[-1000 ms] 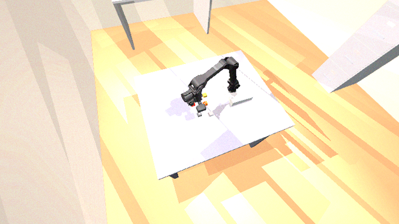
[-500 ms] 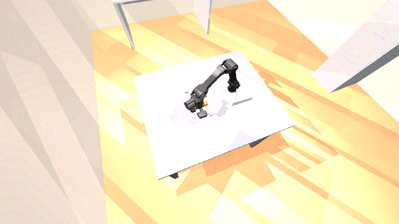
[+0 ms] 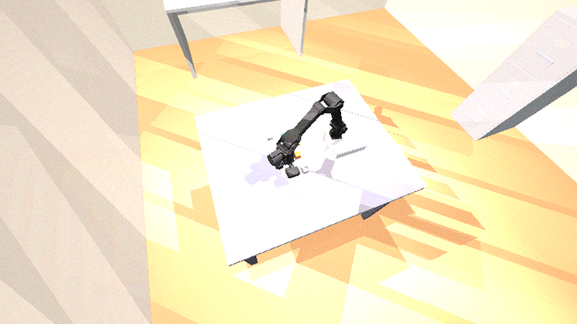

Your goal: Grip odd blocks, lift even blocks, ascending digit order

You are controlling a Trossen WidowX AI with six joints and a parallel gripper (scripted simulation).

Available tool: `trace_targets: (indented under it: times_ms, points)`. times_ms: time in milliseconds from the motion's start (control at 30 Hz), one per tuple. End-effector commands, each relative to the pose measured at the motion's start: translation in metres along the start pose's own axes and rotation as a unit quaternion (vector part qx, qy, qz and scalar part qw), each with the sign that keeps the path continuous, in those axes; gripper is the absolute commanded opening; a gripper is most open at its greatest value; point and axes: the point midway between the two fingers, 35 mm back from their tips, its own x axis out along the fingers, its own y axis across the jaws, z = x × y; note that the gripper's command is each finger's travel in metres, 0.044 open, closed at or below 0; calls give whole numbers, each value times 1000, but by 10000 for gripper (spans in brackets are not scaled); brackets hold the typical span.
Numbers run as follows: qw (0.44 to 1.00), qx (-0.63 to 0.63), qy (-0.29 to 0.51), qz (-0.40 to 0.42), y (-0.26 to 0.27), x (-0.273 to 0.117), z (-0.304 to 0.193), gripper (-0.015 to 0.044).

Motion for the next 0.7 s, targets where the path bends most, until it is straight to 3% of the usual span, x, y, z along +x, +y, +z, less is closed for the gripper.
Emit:
trace_targets:
  times_ms: [0,433,667]
  points:
    - [1000,3,3,0,0,9,-1,400]
    - [1000,3,3,0,0,27,-2,400]
    - [1000,3,3,0,0,27,-2,216]
